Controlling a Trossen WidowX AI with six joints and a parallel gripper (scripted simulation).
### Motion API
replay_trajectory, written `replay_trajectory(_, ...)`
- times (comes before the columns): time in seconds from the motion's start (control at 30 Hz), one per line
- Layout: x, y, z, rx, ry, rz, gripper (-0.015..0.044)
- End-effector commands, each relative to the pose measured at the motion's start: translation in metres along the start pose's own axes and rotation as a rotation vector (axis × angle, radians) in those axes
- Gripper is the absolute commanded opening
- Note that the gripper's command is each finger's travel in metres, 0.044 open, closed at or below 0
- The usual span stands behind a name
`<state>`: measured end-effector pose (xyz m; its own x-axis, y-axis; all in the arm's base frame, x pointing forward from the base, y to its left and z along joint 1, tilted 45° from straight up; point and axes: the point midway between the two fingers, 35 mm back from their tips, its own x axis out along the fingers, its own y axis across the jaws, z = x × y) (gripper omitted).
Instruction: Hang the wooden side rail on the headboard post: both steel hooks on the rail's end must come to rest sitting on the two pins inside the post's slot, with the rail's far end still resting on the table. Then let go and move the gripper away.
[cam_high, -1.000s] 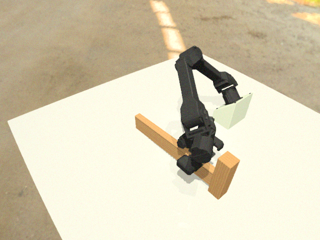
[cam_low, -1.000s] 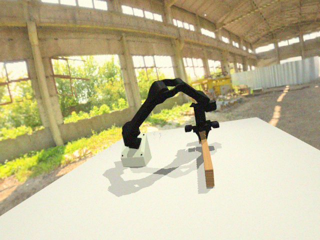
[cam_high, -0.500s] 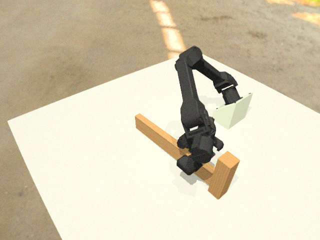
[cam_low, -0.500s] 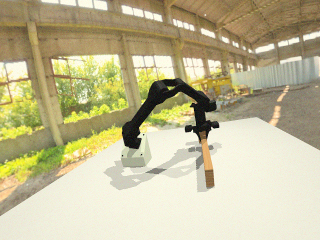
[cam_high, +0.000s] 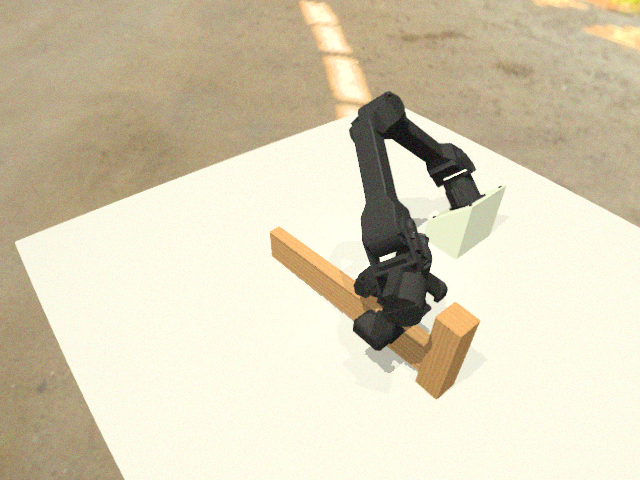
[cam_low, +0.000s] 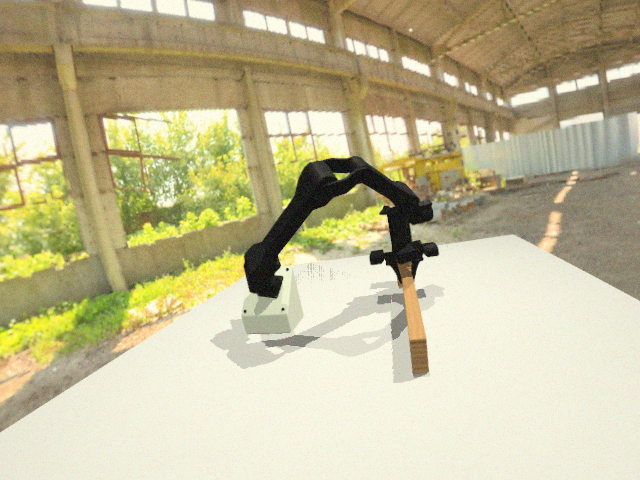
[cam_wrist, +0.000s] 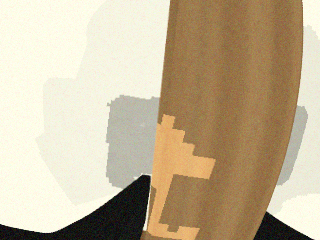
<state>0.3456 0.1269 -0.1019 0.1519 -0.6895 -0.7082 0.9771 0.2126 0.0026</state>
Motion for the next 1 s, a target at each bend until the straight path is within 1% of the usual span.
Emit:
replay_trajectory(0.0,0.000,0.000,0.000,0.000,0.000,0.000,0.0236)
replay_trajectory(0.13,-0.002,0.000,0.000,0.000,0.001,0.000,0.0341)
replay_trajectory(0.27,-0.025,0.000,0.000,-0.004,0.006,0.003,0.0440)
replay_trajectory(0.37,-0.040,0.000,0.000,-0.007,0.009,0.004,0.0440)
replay_trajectory(0.53,-0.040,0.000,0.002,-0.007,0.008,0.004,0.0440)
replay_trajectory(0.73,-0.040,-0.001,0.030,-0.007,0.007,0.003,0.0440)
replay_trajectory(0.97,-0.039,0.000,0.027,0.002,0.010,-0.001,0.0440)
